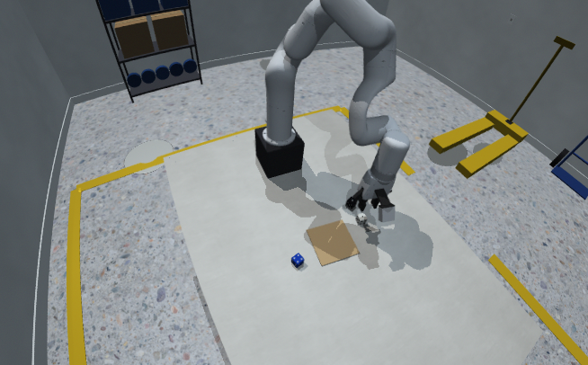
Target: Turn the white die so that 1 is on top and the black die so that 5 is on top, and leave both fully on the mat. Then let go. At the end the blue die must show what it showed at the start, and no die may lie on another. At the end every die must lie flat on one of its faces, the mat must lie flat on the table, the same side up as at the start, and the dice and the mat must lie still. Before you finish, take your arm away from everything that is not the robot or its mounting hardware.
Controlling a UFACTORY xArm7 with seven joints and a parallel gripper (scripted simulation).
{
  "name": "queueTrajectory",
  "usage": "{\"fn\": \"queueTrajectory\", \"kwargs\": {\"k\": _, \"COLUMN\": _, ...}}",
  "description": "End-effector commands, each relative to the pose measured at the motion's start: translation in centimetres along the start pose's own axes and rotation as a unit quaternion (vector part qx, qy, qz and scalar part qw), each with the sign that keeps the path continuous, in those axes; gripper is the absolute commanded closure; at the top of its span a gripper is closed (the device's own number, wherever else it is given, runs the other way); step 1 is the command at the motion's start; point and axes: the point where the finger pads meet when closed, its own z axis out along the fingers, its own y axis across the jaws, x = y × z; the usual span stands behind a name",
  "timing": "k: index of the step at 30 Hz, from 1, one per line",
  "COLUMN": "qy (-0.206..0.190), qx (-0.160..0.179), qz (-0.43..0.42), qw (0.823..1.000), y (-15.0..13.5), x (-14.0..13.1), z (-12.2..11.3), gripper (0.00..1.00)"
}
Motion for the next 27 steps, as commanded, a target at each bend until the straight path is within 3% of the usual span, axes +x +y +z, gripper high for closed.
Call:
{"fn": "queueTrajectory", "kwargs": {"k": 1, "qy": 0.001, "qx": 0.001, "qz": 0.000, "qw": 1.000, "y": -0.1, "x": 0.1, "z": 0.0, "gripper": 0.53}}
{"fn": "queueTrajectory", "kwargs": {"k": 27, "qy": 0.001, "qx": 0.001, "qz": 0.000, "qw": 1.000, "y": -0.1, "x": 0.1, "z": 2.7, "gripper": 0.53}}
